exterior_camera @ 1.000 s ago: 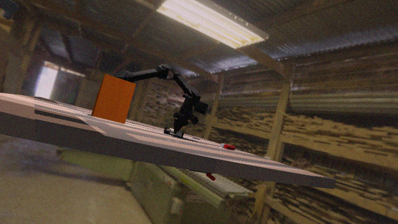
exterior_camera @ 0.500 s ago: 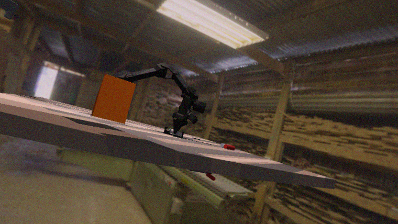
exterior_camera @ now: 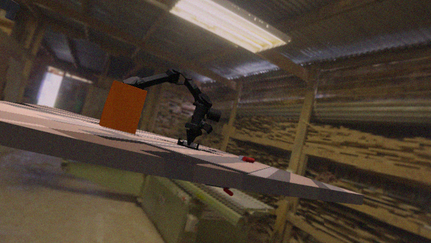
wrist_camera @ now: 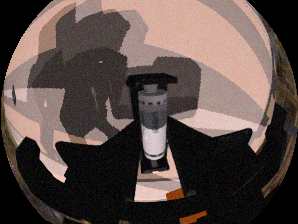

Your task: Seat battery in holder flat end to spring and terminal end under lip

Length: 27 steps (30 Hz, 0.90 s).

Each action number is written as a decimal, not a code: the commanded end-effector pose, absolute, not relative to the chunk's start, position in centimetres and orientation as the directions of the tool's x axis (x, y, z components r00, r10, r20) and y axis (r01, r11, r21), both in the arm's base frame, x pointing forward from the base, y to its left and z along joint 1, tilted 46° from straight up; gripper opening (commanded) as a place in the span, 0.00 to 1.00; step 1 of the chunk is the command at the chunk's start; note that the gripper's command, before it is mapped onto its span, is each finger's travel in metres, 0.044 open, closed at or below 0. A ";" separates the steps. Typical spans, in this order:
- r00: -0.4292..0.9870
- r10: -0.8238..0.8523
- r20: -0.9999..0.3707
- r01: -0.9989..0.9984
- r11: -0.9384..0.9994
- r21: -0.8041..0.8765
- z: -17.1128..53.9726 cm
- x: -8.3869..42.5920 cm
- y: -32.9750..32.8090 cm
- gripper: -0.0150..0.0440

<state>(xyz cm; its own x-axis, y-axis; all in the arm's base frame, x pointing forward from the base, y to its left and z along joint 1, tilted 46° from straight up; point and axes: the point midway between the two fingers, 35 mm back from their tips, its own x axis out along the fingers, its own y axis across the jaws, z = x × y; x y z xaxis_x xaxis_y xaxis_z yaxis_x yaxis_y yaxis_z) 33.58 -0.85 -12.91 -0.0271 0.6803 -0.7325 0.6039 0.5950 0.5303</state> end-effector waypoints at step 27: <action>-0.016 0.673 -0.739 0.605 0.595 0.529 -12.3 32.5 0.0 0.38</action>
